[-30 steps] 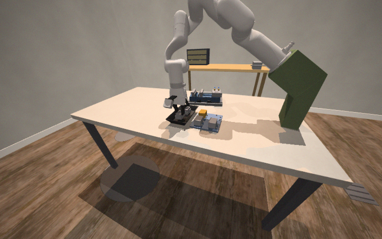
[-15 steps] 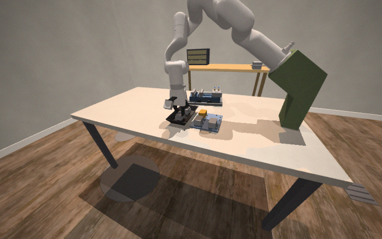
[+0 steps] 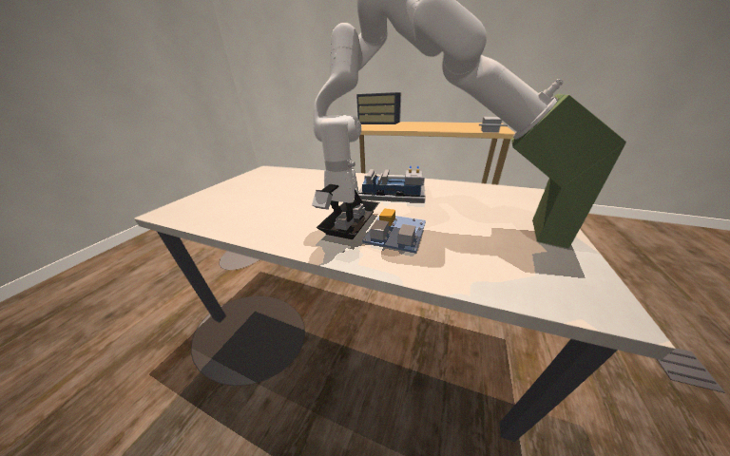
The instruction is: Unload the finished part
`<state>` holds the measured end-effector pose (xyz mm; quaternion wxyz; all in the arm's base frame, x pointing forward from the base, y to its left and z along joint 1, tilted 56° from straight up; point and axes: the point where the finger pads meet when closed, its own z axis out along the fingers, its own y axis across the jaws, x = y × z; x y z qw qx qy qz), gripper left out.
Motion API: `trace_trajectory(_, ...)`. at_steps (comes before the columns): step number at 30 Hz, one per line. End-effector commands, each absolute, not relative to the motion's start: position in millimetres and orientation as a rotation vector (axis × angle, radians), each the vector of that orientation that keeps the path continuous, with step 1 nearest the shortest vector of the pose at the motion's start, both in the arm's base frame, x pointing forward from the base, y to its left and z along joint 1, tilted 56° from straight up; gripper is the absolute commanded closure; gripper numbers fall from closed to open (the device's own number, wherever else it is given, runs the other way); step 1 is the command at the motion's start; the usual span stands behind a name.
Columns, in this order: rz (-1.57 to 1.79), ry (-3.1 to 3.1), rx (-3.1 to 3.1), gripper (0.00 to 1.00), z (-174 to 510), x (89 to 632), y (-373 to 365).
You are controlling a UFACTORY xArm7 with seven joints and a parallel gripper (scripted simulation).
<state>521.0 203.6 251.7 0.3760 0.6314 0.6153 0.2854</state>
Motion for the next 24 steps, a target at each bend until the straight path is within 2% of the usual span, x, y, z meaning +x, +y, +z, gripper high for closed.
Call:
trace_trajectory(1,0.734,1.575,1.613,1.00,252.9,520.7,205.1)
trace_trajectory(24,0.734,1.575,1.613,1.00,249.2,526.3,204.3)
